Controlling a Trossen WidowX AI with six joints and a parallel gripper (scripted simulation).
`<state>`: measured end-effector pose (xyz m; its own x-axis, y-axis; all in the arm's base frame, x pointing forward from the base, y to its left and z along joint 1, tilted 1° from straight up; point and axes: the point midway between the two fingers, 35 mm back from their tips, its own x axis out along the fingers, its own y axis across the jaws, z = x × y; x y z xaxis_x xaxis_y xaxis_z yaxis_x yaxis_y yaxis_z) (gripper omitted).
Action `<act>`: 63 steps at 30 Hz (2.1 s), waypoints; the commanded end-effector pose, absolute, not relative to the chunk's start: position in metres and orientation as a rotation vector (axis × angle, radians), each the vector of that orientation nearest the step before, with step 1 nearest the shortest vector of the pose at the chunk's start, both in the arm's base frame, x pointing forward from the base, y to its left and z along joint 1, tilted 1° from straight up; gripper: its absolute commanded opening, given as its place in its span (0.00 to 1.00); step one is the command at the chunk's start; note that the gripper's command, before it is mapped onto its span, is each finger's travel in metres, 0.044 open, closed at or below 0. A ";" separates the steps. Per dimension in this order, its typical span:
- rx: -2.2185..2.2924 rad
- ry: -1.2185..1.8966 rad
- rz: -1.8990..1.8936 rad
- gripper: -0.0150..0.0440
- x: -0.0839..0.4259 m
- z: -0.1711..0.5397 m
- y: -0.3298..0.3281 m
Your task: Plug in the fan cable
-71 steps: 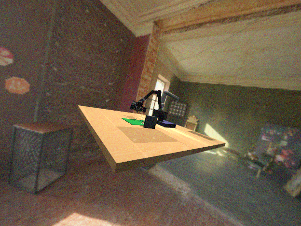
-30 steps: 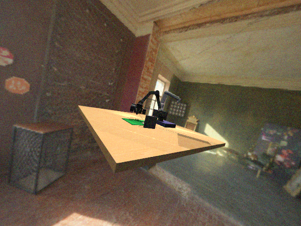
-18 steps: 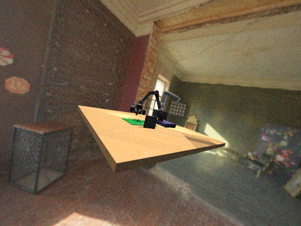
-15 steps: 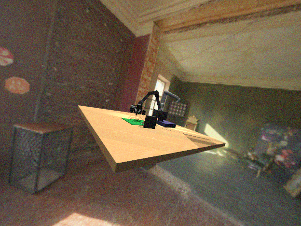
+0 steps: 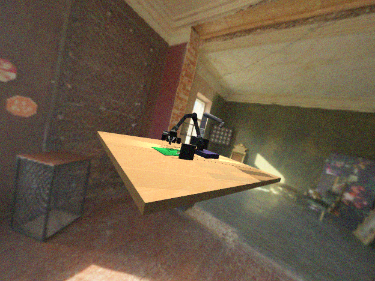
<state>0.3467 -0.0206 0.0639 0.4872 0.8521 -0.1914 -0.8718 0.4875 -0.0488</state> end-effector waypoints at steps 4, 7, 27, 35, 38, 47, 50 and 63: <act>-0.139 0.148 1.054 0.25 0.345 0.057 -0.020; -0.139 0.148 1.054 0.25 0.345 0.055 -0.020; -0.139 0.148 1.054 0.25 0.346 0.043 -0.020; -0.139 0.148 1.054 0.25 0.346 0.038 -0.020; -0.139 0.148 1.054 0.25 0.346 0.037 -0.020; -0.139 0.148 1.054 0.25 0.346 0.031 -0.020; -0.139 0.148 1.054 0.25 0.346 0.029 -0.020; -0.139 0.149 1.054 0.25 0.347 0.021 -0.021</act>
